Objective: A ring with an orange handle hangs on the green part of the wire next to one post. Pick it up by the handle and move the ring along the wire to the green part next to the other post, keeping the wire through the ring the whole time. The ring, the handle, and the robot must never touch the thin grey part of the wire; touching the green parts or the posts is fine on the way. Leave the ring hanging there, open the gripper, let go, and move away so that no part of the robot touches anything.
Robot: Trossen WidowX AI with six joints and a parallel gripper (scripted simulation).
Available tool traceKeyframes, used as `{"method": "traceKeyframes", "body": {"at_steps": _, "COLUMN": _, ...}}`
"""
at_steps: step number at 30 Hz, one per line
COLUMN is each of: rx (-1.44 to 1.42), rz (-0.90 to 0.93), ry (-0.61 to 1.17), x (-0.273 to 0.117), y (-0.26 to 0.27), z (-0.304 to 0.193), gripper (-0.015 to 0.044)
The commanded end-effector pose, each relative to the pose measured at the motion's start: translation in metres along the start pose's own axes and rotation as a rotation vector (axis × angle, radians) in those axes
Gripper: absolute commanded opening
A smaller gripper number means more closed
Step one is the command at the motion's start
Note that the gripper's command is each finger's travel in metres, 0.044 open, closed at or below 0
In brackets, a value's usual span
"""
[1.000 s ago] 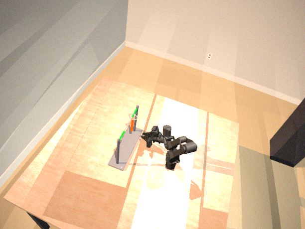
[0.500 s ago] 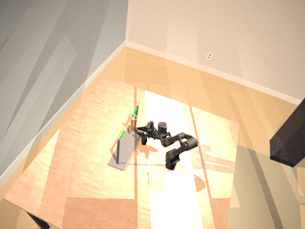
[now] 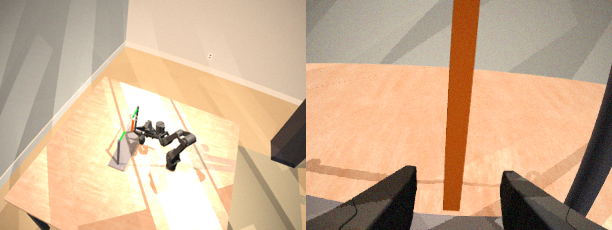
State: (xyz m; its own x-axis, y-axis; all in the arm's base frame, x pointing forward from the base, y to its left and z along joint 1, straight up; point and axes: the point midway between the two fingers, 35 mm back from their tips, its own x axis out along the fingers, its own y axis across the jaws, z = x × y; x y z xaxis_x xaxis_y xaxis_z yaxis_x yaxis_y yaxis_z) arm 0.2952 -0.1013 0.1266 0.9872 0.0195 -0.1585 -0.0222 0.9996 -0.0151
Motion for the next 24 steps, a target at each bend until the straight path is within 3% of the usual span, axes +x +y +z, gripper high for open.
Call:
{"method": "traceKeyframes", "body": {"at_steps": 1, "rx": 0.005, "rz": -0.003, "ry": 0.003, "x": 0.007, "y": -0.001, "z": 0.0, "gripper": 0.016}}
{"method": "traceKeyframes", "body": {"at_steps": 24, "rx": 0.006, "rz": -0.003, "ry": 0.0, "x": 0.042, "y": 0.0, "z": -0.001, "gripper": 0.016}}
